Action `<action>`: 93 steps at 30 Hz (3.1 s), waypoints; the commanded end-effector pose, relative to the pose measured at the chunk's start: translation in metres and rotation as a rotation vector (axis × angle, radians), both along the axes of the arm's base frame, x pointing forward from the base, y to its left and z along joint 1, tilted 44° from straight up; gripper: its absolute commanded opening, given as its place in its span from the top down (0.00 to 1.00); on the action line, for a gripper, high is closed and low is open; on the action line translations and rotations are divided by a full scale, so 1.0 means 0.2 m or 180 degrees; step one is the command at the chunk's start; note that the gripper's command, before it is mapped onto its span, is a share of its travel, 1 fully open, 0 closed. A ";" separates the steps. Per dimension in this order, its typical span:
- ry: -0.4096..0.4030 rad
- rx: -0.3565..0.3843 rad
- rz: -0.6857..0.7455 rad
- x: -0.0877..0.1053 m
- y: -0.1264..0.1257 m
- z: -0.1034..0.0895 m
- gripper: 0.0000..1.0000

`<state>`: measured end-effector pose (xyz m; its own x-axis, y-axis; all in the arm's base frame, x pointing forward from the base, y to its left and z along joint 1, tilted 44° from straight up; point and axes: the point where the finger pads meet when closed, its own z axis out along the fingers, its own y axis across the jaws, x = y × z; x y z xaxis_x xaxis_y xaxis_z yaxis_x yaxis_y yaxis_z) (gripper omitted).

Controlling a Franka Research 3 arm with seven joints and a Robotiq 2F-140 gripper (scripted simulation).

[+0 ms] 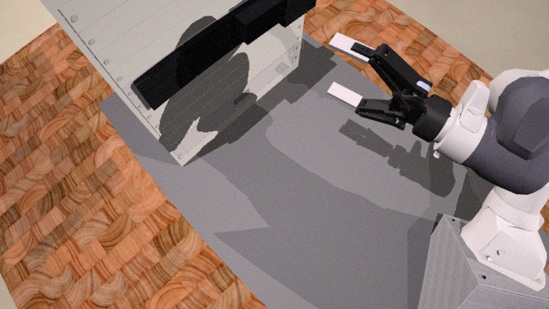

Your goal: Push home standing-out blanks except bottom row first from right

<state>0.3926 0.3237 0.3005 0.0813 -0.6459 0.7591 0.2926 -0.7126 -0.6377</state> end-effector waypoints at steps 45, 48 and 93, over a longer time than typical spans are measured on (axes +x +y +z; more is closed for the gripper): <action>-0.1005 -0.3076 -0.0589 0.10 -0.07 0.06 0.00; -0.1068 -0.3275 -0.0633 0.10 -0.07 0.07 0.00; -0.1954 -0.6459 -0.1413 0.20 -0.15 0.15 0.00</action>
